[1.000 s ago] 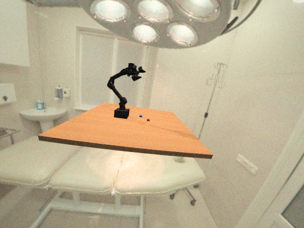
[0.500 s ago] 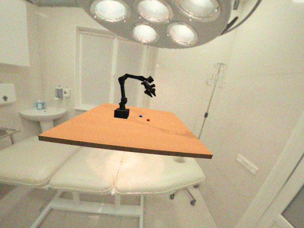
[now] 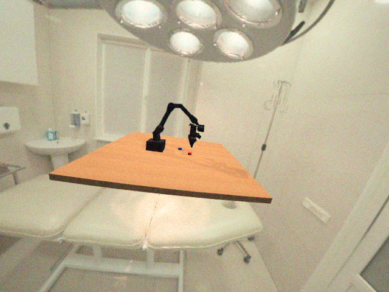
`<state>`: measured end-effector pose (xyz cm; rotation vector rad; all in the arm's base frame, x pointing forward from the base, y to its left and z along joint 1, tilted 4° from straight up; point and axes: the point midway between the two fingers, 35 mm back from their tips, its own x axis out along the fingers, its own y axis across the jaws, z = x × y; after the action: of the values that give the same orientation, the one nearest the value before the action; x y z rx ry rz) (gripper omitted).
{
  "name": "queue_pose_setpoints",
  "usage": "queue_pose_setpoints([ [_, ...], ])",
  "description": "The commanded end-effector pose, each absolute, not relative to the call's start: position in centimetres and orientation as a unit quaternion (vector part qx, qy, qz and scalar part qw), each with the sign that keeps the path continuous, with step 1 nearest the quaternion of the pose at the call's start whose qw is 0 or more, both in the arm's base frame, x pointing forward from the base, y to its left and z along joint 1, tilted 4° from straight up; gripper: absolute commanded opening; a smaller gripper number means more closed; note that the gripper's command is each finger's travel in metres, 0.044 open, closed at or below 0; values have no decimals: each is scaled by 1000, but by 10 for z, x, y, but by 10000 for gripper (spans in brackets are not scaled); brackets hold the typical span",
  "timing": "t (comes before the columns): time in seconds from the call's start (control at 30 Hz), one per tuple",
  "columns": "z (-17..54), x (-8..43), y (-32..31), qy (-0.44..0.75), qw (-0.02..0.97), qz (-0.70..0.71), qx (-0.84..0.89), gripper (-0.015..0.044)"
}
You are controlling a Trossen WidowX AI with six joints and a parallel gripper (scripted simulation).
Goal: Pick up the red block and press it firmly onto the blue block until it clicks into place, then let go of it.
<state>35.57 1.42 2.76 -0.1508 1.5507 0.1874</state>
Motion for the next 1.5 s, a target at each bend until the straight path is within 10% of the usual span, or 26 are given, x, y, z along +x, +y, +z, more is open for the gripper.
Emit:
queue_pose_setpoints([
  [0.0,21,353,18,705,696,108,-77,440],
  [1.3,-58,351,17,706,696,108,-77,440],
  [1.47,-58,351,17,706,696,108,-77,309],
])
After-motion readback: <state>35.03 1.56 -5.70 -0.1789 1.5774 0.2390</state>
